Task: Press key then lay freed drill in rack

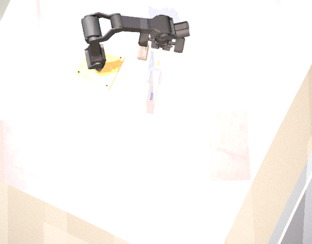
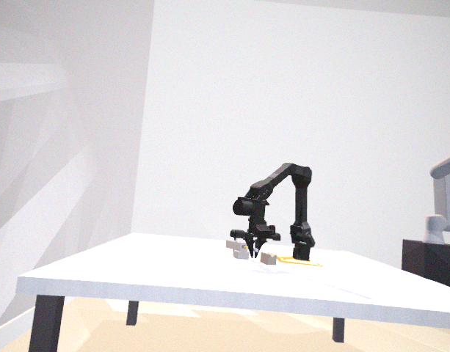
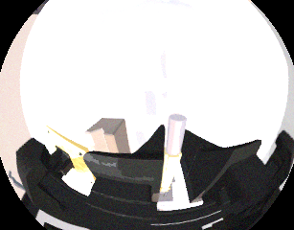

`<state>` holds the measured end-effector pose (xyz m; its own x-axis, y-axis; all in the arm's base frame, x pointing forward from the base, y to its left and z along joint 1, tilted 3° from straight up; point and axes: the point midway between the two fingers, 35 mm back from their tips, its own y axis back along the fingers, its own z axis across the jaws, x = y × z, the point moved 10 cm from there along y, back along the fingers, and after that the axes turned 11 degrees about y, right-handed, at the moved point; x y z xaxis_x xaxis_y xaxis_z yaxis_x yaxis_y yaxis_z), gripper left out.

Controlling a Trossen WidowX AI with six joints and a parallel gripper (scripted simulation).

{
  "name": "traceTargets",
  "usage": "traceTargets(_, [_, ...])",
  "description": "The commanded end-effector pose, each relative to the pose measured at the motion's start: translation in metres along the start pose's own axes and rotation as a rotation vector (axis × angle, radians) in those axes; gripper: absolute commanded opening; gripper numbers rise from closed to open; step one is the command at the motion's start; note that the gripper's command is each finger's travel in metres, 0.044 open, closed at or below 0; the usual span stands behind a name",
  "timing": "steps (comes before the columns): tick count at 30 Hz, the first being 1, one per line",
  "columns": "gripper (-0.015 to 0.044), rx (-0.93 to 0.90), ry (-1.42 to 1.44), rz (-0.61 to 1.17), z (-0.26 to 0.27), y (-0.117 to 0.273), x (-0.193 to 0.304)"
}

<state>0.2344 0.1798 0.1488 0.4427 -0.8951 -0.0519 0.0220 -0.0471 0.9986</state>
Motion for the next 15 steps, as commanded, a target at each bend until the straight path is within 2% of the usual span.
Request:
traceTargets(1, [0.0,-0.002,-0.007,-0.002,-0.0025,0.0001,-0.0058])
traceTargets(15, [0.0,-0.002,-0.007,-0.002,0.0008,0.0062,-0.0015])
